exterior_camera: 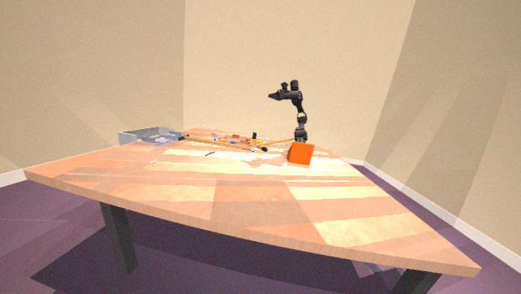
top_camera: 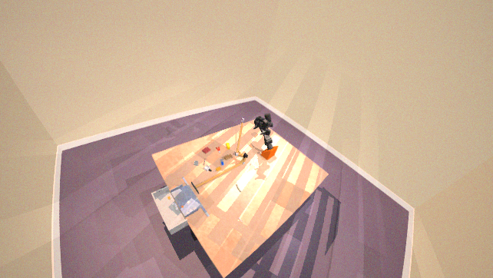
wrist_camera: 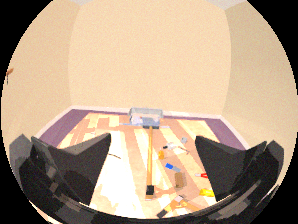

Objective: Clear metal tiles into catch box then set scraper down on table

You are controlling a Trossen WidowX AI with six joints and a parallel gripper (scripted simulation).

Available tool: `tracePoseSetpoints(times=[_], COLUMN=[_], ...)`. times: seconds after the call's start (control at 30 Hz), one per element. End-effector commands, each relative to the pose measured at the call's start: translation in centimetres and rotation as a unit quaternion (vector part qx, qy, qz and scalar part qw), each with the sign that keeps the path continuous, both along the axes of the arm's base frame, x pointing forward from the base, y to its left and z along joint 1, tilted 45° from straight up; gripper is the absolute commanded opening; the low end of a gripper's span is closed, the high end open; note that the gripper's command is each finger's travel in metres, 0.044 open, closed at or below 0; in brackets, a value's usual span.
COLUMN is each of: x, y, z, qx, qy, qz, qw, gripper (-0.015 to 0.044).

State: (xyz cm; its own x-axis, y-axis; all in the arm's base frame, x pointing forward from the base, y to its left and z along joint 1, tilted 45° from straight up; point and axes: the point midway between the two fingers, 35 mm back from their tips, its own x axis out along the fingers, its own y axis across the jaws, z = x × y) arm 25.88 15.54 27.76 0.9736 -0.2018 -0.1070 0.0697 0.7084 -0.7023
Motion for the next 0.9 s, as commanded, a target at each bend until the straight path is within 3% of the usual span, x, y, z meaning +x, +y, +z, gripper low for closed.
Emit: tracePoseSetpoints(times=[0.0, 0.87], x=[0.0, 4.1], y=[0.1, -6.0], z=[0.0, -5.4], qx=[-0.001, -0.014], qy=[0.000, 0.068], qz=[0.002, -0.092], qw=[1.000, 0.993], gripper=[0.0440, 0.0440])
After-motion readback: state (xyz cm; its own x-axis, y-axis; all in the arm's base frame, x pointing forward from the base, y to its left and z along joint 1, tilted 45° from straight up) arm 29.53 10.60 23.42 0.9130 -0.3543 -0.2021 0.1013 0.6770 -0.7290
